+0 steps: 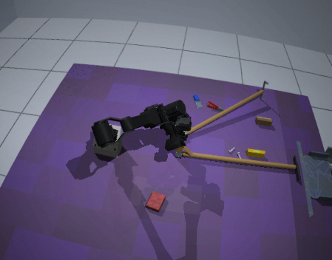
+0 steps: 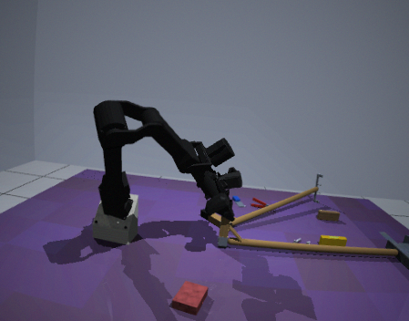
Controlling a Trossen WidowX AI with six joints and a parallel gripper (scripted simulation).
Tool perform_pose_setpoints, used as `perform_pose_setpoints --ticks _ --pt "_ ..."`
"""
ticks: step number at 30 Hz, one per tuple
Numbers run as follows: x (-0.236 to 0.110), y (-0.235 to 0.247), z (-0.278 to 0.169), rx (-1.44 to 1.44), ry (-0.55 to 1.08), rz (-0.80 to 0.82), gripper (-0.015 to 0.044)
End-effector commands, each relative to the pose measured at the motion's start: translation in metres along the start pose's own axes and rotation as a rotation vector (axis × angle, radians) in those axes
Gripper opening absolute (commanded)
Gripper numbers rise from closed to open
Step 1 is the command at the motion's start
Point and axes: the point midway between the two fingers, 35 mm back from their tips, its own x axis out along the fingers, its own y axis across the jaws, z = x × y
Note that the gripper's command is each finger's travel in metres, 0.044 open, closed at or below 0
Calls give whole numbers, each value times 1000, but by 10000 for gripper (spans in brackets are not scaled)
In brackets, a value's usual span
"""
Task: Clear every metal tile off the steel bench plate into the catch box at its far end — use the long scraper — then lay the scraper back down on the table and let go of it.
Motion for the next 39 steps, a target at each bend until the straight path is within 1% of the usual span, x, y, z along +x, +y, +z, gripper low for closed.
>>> perform_pose_setpoints --ticks 1,14,39 --pt "-1 -6 0 4 -5 1 0" --pt "-1 -15 -1 6 -6 -3 0" --pt "22 -23 30 12 -11 -8 0"
